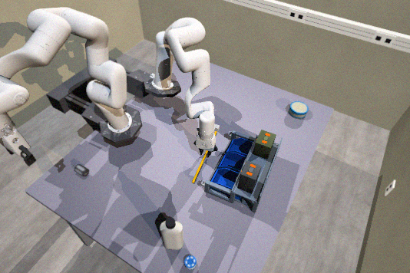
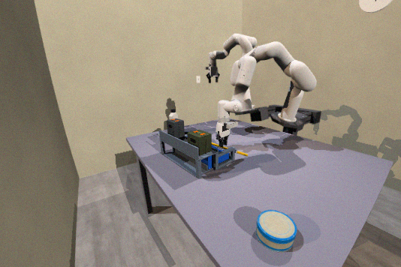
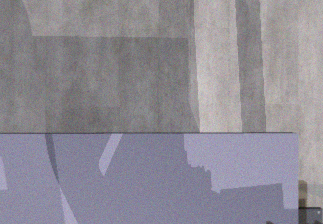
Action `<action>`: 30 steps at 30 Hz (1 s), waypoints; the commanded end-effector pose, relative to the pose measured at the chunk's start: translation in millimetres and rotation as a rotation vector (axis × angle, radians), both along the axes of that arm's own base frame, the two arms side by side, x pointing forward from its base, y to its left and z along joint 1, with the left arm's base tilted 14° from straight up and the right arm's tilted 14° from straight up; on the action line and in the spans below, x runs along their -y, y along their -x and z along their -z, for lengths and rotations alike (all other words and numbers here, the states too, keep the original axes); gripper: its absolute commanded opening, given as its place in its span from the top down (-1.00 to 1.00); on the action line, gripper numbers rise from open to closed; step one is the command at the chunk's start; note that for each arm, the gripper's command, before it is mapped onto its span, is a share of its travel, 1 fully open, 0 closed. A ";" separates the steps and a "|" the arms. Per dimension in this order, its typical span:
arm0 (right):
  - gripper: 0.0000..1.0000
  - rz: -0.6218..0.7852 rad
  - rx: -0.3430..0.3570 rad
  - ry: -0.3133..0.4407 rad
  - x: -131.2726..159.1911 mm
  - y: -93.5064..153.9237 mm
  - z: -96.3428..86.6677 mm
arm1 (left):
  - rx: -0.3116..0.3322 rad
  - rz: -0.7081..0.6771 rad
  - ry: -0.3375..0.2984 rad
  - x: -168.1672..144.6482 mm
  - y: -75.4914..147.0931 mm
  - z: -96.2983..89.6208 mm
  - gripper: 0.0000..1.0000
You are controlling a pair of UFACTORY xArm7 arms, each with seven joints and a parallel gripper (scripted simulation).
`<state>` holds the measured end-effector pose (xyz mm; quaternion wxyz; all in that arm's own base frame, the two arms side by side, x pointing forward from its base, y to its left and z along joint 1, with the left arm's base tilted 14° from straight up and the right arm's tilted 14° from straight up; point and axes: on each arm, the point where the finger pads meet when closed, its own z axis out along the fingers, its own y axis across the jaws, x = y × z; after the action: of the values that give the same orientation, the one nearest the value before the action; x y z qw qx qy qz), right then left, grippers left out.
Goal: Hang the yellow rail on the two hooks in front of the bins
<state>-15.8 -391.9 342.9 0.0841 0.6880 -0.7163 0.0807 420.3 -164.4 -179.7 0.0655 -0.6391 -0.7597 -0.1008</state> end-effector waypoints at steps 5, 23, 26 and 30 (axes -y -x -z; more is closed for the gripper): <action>-1.00 0.000 0.000 0.004 0.6 0.1 -1.8 | 0.003 0.001 0.003 1.3 -1.6 0.0 0.22; -1.00 0.000 0.000 0.004 0.6 0.1 -1.8 | 0.003 0.001 0.003 -0.2 -1.8 6.1 0.22; -1.00 0.000 0.000 0.004 0.6 0.1 -1.8 | 0.003 0.001 0.003 -0.4 -1.8 7.2 0.22; -1.00 0.000 0.000 0.004 0.6 0.1 -1.8 | 0.003 0.001 0.003 -0.8 -1.9 8.6 0.22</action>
<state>-15.8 -391.9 342.9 0.0841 0.6880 -0.7163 0.0807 420.5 -162.2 -188.6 0.0655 -0.6391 -0.7597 -0.1008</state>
